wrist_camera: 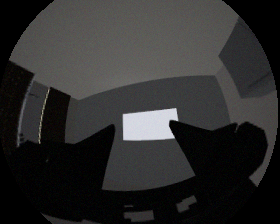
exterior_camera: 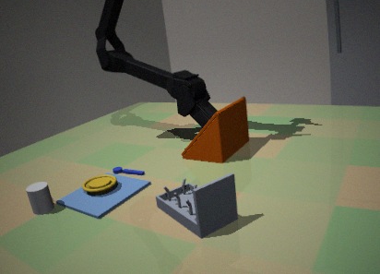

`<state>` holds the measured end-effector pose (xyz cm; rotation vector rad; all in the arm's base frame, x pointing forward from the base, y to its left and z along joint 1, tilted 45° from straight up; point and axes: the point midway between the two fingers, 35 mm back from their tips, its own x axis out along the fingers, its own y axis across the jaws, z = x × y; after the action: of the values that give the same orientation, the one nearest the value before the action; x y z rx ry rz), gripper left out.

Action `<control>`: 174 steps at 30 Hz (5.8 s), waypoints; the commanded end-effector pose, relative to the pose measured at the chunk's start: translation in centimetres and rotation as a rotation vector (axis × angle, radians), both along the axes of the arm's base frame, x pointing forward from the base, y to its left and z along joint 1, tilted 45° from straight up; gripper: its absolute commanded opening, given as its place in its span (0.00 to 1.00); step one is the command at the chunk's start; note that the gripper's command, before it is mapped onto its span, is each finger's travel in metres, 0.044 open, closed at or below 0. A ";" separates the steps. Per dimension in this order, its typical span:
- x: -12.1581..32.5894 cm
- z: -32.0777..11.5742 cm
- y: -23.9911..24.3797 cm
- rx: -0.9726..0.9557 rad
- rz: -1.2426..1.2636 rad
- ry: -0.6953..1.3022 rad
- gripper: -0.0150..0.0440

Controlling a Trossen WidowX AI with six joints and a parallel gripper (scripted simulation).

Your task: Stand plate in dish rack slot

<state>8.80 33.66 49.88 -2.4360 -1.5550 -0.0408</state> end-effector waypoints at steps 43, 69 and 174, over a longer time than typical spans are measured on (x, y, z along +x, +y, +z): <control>19.6 -17.6 -6.2 0.232 -0.756 1.006 0.93; 26.1 -27.1 -18.0 0.796 -1.363 1.358 0.93; 18.7 -42.8 -48.0 2.350 -2.338 0.474 0.93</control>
<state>27.47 -14.24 7.06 -0.4482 1.5163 -0.7768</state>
